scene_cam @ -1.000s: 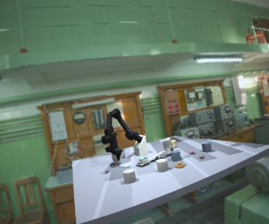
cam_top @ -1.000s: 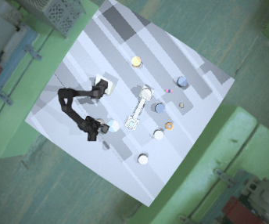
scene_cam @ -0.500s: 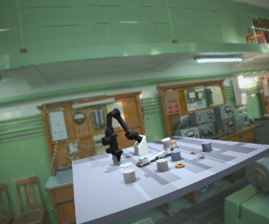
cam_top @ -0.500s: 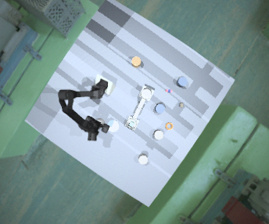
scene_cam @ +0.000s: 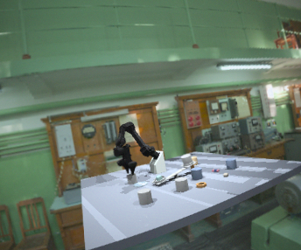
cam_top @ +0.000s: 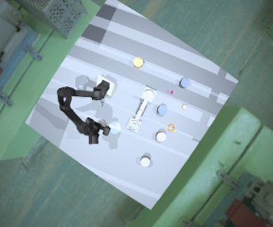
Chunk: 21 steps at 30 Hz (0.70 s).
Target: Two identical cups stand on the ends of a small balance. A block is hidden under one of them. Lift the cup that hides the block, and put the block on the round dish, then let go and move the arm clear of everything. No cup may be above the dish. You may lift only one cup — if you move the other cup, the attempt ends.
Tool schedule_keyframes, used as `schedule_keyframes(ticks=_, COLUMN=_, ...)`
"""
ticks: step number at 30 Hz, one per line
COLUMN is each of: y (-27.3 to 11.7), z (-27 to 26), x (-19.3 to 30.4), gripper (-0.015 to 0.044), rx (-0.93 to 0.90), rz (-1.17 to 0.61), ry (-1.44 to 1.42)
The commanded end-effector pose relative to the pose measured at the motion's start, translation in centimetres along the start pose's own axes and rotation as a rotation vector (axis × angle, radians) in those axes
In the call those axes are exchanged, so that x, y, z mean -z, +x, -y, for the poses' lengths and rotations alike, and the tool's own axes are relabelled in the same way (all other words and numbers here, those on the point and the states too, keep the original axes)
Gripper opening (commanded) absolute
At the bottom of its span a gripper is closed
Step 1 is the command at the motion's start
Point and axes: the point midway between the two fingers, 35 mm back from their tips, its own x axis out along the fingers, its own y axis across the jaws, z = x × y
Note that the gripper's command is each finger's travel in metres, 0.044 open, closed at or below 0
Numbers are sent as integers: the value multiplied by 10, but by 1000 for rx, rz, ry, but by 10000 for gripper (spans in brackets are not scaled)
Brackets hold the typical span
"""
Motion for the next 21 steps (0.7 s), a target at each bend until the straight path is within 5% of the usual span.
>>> schedule_keyframes(ticks=1, y=-13, z=3, x=-1, gripper=440, rx=2, rz=7, ry=7)
schedule_keyframes(ticks=3, y=-13, z=3, x=-1, gripper=440, rx=2, rz=7, ry=7)
schedule_keyframes(ticks=10, y=-22, z=-20, x=6, gripper=260, rx=-93, rz=9, ry=-72)
schedule_keyframes(ticks=21, y=-20, z=-73, x=19, gripper=260, rx=-121, rz=-39, ry=-148)
